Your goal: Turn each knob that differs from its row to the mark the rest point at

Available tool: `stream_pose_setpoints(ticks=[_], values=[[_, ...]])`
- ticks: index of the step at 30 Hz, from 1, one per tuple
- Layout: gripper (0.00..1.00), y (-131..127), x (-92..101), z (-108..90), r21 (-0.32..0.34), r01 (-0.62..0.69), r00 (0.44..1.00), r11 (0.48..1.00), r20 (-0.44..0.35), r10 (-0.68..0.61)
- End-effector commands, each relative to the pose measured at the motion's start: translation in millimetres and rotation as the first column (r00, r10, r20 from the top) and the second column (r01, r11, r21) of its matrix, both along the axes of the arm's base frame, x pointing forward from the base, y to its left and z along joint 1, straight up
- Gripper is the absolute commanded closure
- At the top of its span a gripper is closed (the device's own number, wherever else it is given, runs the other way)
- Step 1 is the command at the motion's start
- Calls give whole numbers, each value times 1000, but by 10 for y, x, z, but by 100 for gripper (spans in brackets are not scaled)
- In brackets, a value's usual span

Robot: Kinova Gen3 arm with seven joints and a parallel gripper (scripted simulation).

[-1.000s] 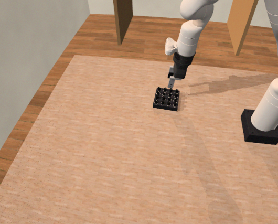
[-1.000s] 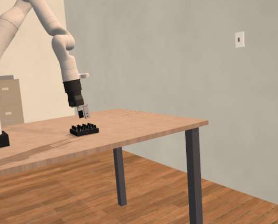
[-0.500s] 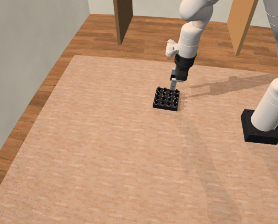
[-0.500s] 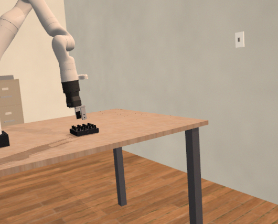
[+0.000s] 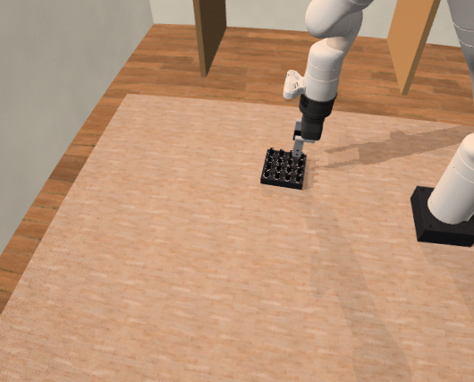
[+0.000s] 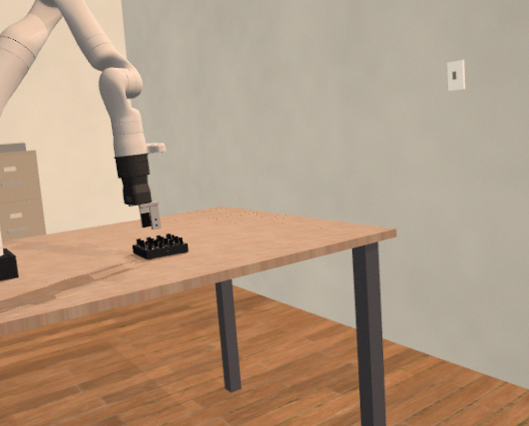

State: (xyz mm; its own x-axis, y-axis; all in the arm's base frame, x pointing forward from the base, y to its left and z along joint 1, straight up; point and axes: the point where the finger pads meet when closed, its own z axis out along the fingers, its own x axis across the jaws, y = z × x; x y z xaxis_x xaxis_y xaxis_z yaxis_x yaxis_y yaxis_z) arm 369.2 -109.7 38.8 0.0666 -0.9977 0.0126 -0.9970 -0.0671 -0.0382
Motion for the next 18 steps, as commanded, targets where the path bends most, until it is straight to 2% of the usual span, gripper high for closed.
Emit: stream_pose_setpoints(ticks=[1,18], values=[[0,12,-4,-2,0,-1,1000,1000,-3,1],[0,52,-58,-18,8,15,1000,1000,-21,-15]])
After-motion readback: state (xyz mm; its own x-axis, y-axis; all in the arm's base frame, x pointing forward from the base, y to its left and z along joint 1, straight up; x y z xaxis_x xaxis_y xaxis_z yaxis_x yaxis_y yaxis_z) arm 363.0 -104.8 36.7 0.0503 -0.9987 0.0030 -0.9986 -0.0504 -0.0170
